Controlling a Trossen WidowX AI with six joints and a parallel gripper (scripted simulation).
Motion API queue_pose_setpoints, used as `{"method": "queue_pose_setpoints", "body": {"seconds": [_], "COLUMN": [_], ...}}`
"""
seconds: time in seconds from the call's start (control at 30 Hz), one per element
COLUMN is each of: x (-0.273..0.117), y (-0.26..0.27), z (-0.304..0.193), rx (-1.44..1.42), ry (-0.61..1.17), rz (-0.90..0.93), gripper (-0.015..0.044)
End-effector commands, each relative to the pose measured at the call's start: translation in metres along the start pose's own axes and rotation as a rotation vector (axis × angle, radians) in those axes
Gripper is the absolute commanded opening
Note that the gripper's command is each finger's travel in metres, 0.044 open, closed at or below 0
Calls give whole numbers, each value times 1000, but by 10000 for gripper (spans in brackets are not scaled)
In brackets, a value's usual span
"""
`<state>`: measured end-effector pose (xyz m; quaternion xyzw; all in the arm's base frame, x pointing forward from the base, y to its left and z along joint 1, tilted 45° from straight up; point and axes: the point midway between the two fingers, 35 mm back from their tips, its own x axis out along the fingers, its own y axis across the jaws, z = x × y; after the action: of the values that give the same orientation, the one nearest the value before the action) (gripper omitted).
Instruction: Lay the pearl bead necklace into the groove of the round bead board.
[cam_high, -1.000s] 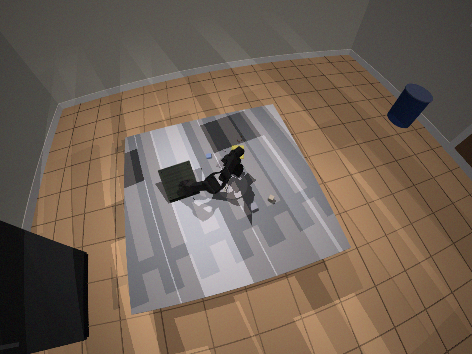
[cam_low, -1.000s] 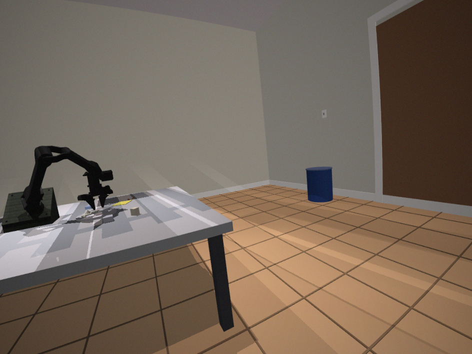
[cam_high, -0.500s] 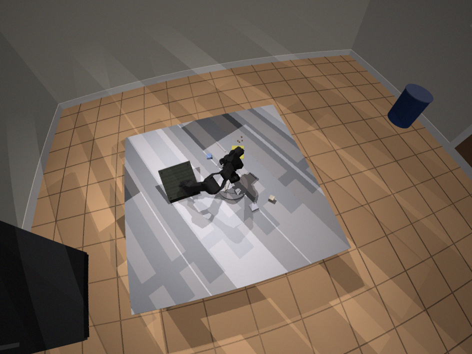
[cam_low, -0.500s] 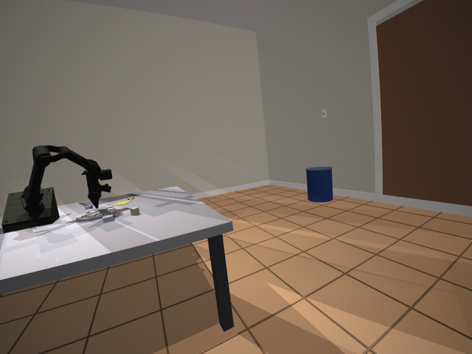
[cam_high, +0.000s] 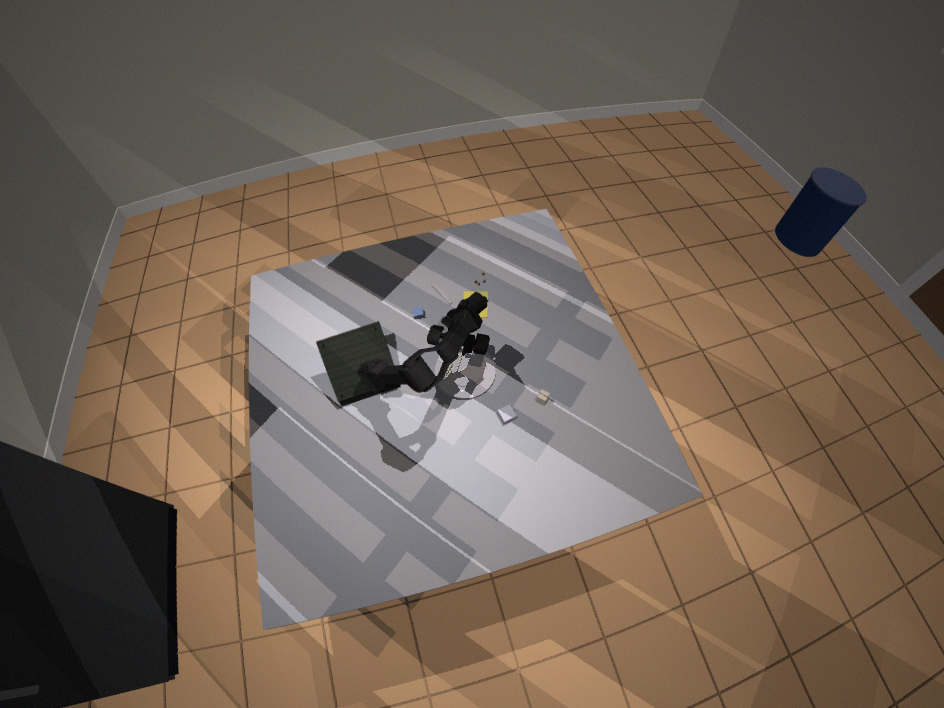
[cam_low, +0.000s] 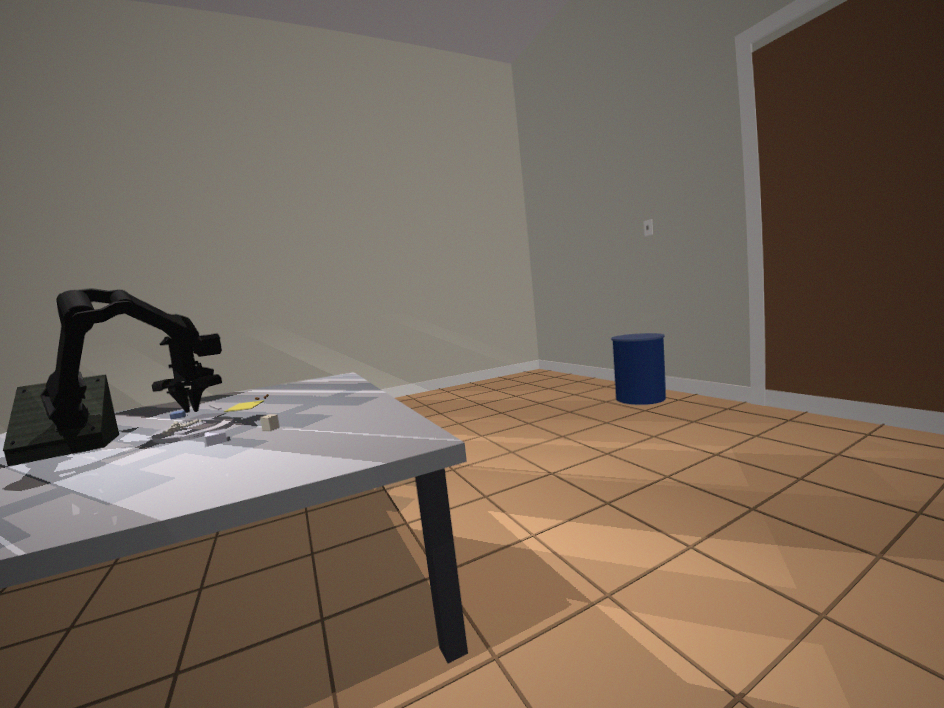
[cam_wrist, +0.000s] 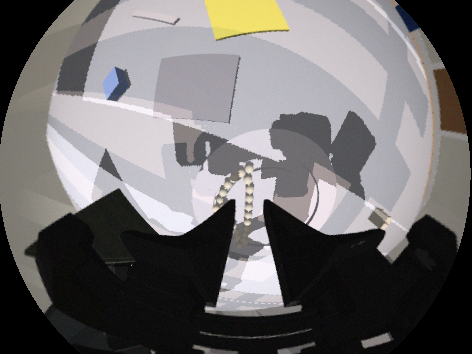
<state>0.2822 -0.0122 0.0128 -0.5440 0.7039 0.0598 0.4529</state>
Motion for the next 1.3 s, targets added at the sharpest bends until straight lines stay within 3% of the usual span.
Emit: {"method": "queue_pose_setpoints", "body": {"seconds": [0.0, 1.17, 1.27], "x": [-6, 34, 31], "y": [-2, -2, -2], "z": [-1, -1, -1], "rx": [-115, -114, -105], "ry": [-17, -16, -19], "rz": [-4, -5, -1], "gripper": [120, 120, 41]}}
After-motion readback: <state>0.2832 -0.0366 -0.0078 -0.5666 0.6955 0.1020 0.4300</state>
